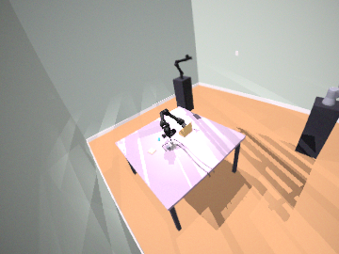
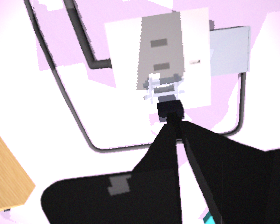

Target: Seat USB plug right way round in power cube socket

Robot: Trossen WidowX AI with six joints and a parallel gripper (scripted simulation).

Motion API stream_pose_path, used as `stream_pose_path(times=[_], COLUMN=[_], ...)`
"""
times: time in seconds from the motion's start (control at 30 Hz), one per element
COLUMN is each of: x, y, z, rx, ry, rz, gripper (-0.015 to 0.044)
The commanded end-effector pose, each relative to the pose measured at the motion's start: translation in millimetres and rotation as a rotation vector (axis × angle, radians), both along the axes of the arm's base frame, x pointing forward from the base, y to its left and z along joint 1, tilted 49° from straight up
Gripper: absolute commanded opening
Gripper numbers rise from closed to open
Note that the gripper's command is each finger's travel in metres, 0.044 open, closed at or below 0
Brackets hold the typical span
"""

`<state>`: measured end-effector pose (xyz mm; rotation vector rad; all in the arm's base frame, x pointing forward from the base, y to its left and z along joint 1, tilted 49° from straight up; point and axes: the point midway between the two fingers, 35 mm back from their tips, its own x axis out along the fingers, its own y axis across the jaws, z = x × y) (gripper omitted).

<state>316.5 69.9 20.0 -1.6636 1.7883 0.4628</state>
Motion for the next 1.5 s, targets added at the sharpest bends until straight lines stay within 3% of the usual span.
stream_pose_path(times=[0.0,0.3,1.47], x=[1.8,0.3,0.1], y=[3.1,1.2,0.9], z=[2.3,0.9,0.7], rx=[0.006,0.002,0.011], ry=[-0.007,-0.083,-0.775], rz=[-0.003,-0.072,-0.684], gripper=[0.0,0.0,0.0])
